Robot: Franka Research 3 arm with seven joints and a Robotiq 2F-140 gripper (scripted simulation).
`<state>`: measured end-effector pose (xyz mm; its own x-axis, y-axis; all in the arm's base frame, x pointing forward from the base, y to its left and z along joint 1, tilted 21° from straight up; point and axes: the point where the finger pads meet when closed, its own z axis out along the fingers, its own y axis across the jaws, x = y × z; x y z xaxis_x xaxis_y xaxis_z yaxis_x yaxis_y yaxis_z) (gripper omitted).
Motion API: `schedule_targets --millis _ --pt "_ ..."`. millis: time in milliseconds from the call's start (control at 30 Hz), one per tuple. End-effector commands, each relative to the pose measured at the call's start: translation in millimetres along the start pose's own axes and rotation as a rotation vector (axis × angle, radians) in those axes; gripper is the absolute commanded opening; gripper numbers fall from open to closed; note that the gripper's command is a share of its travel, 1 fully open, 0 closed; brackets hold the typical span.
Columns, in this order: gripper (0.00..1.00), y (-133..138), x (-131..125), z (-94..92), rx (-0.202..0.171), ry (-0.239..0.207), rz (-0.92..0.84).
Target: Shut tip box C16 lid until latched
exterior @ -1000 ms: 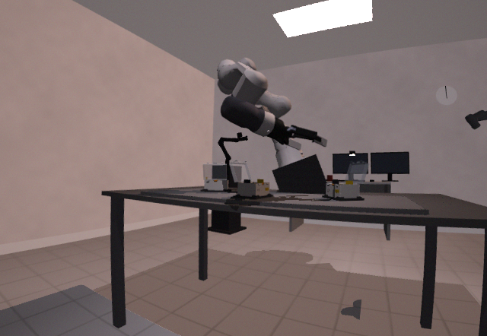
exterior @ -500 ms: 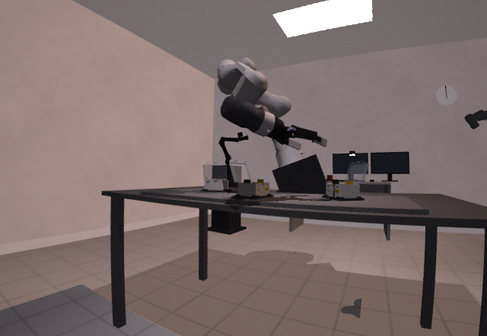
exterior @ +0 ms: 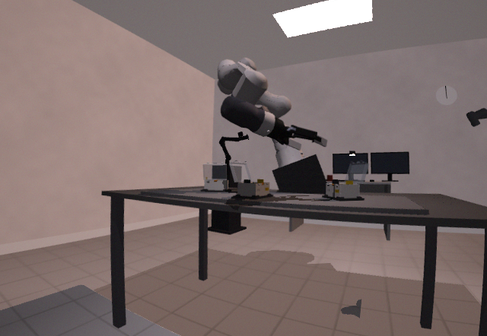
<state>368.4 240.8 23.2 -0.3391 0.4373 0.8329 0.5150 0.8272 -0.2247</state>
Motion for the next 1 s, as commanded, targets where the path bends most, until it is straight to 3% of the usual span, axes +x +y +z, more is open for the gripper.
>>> schedule_targets --millis 0,100,133,967 --pt "1.0 -0.3 1.9 1.0 0.001 0.005 0.007" --pt "1.0 -0.3 1.9 1.0 0.001 0.005 0.007" --pt "0.0 -0.3 1.9 1.0 0.001 0.005 0.007" --pt "0.0 -0.3 1.9 1.0 0.001 0.005 0.007"
